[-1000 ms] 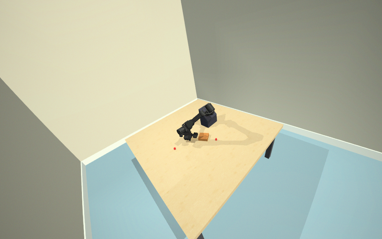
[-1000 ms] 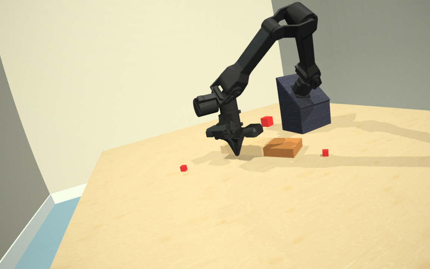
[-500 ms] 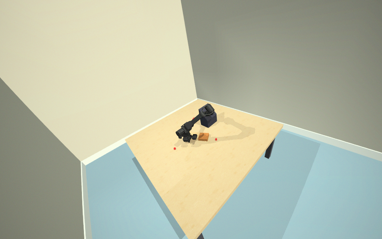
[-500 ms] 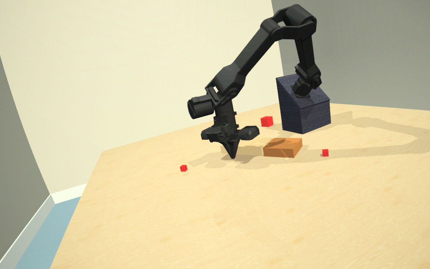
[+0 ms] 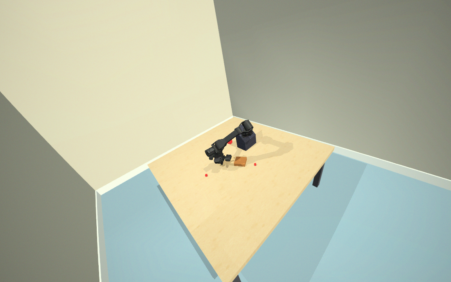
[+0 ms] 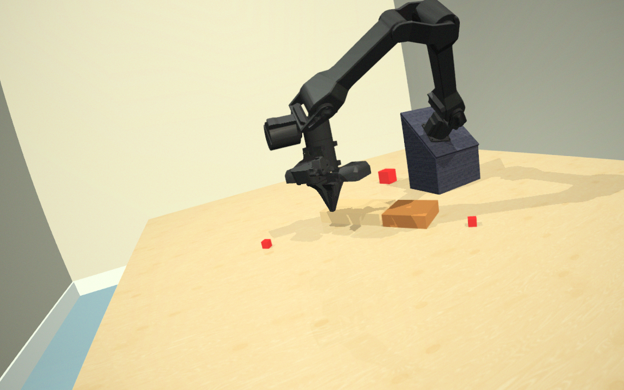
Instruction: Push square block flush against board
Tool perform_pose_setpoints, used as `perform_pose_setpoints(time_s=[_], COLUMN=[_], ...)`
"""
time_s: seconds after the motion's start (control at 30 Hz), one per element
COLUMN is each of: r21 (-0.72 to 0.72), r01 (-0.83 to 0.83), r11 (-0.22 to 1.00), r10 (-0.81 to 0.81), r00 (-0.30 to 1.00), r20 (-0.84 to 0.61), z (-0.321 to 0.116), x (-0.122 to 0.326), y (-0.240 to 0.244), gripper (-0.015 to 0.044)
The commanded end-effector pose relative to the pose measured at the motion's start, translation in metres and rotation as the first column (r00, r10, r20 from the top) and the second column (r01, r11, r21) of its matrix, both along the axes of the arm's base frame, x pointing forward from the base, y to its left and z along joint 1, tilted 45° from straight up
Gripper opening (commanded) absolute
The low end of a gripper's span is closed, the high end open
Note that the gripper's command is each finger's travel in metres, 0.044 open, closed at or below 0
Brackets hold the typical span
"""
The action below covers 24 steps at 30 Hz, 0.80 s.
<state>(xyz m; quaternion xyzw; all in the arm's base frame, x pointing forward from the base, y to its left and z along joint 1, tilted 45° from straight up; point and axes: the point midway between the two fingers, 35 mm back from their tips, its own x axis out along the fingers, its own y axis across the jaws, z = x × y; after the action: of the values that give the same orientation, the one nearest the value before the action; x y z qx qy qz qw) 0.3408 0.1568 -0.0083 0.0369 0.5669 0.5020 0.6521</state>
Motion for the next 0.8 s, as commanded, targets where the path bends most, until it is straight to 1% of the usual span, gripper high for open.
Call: perform_pose_setpoints(time_s=[0.0, 0.1, 0.37, 0.57, 0.77], r21=[0.0, 0.004, 0.009, -0.009, -0.044], r01=[-0.009, -0.008, -0.203, -0.347, -0.48], r11=[1.0, 1.0, 0.979, 0.938, 0.876], r10=[0.009, 0.008, 0.197, 0.328, 0.44], r00=[1.0, 0.999, 0.956, 0.876, 0.759], r20=[0.018, 0.031, 0.217, 0.354, 0.479], z=[0.009, 0.01, 0.039, 0.058, 0.073], x=[0.004, 0.002, -0.029, -0.056, -0.084], y=[-0.003, -0.003, 0.017, 0.029, 0.038], gripper=[0.0, 0.0, 0.0, 0.0, 0.0])
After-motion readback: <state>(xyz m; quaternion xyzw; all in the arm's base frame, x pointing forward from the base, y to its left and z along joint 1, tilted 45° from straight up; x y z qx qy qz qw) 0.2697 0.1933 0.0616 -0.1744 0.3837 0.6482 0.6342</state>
